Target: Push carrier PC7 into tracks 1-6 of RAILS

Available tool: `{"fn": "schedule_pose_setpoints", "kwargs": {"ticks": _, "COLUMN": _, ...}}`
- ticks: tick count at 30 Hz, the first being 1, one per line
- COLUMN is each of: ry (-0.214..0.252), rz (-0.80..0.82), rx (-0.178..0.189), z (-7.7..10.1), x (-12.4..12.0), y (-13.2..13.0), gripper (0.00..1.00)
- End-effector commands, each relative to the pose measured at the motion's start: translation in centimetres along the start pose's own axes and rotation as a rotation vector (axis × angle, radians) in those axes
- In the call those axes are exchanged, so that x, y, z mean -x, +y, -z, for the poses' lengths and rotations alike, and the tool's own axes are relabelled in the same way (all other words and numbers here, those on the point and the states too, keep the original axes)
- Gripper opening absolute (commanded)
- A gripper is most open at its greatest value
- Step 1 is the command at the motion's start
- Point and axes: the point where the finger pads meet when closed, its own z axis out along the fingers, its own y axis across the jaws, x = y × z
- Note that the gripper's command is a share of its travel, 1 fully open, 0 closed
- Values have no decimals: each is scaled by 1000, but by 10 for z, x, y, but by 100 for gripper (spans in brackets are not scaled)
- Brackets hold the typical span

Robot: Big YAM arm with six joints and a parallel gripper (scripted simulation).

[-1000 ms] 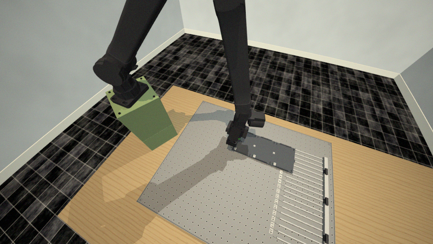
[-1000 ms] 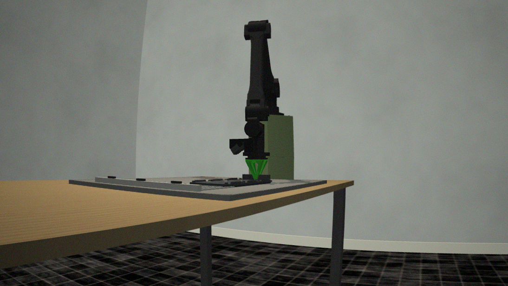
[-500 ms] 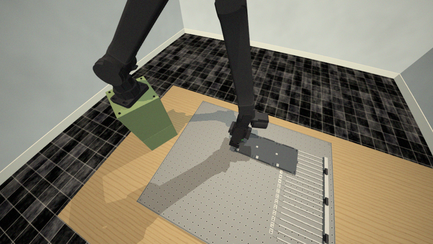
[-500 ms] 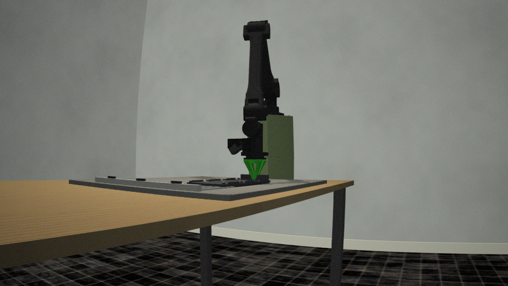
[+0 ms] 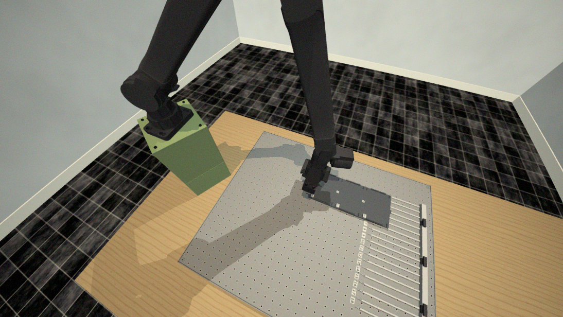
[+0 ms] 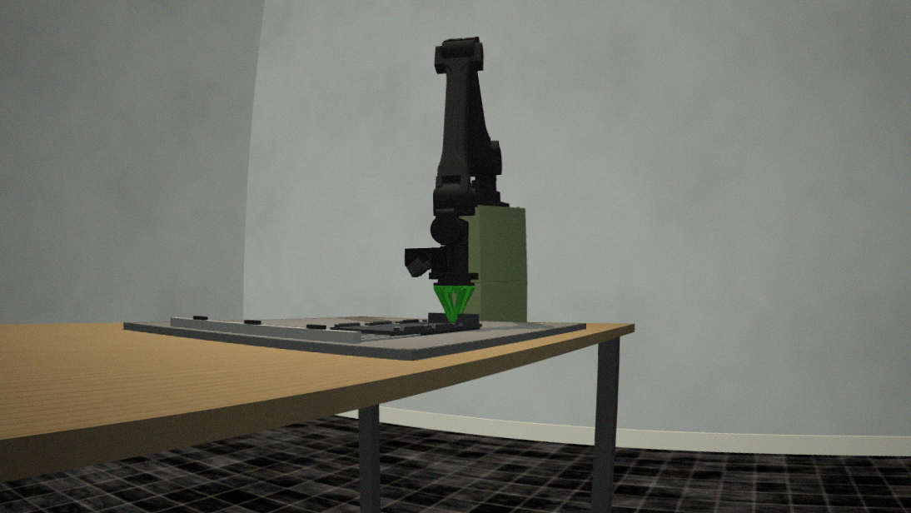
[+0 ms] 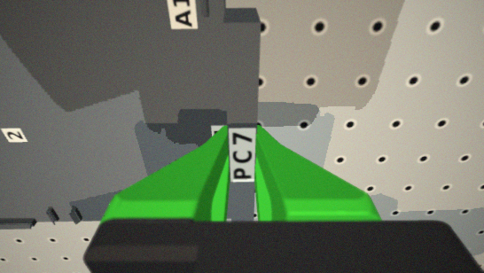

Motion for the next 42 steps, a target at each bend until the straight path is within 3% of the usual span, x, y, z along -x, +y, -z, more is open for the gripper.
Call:
{"fn": "schedule_pose_setpoints", "kwargs": {"ticks": 1, "ry": 6, "rz": -4, "rx": 31, "z": 1, "x": 3, "y": 27, "gripper": 0}}
{"fn": "schedule_pose_setpoints", "kwargs": {"ticks": 42, "ry": 6, "rz": -4, "rx": 34, "z": 3, "x": 4, "y": 66, "gripper": 0}}
